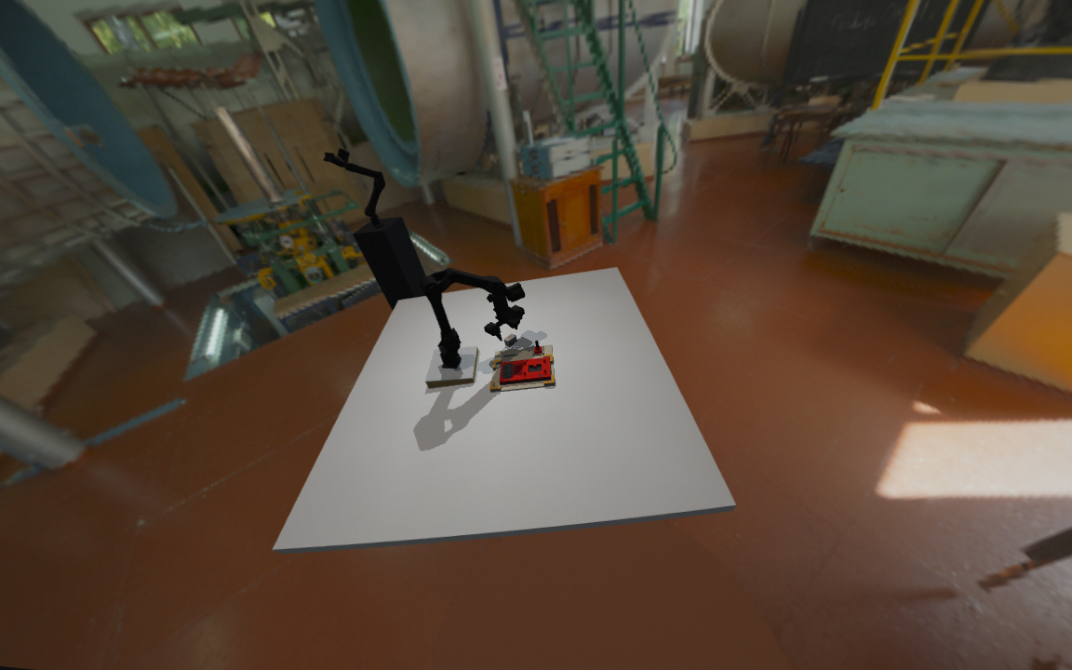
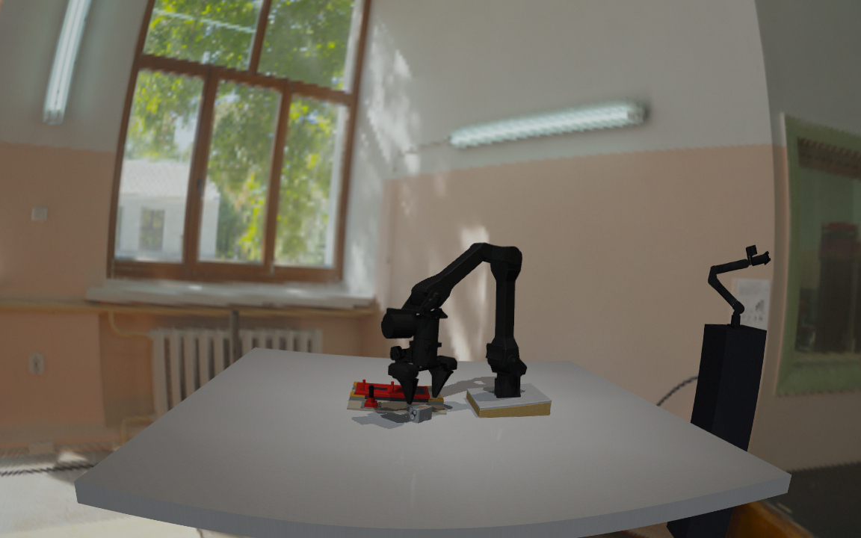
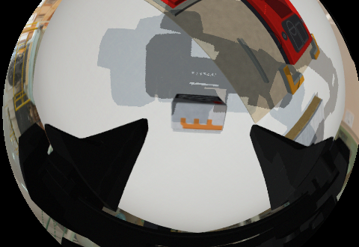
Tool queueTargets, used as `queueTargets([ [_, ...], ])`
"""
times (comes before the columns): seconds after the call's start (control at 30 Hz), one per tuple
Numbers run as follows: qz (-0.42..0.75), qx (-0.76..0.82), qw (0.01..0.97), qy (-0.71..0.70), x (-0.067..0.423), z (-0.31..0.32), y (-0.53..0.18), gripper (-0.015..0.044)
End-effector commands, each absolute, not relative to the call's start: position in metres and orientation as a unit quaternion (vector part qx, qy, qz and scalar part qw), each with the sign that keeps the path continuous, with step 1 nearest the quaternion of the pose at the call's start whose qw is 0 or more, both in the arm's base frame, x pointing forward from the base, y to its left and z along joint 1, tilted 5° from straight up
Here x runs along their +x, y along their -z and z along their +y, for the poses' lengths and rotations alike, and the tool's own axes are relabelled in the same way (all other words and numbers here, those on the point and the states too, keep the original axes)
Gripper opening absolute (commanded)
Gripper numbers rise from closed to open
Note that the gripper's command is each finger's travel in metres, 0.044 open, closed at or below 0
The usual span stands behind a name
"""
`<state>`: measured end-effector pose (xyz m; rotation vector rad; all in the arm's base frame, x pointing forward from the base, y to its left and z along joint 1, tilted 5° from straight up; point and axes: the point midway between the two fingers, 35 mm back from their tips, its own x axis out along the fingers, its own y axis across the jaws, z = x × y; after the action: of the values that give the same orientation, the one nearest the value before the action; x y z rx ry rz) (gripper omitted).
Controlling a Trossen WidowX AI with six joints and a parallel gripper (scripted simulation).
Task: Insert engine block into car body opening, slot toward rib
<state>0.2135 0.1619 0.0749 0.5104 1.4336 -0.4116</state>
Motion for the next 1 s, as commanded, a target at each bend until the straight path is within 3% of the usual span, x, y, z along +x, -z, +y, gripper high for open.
queueTargets([
  [0.0, 0.645, 0.230, 0.705, 0.185, 0.214, 0.162, -0.075, 0.0440],
  [0.33, 0.645, 0.231, 0.704, 0.185, 0.213, 0.163, -0.091, 0.0440],
  [0.97, 0.645, 0.230, 0.704, 0.185, 0.217, 0.165, -0.057, 0.0440],
])
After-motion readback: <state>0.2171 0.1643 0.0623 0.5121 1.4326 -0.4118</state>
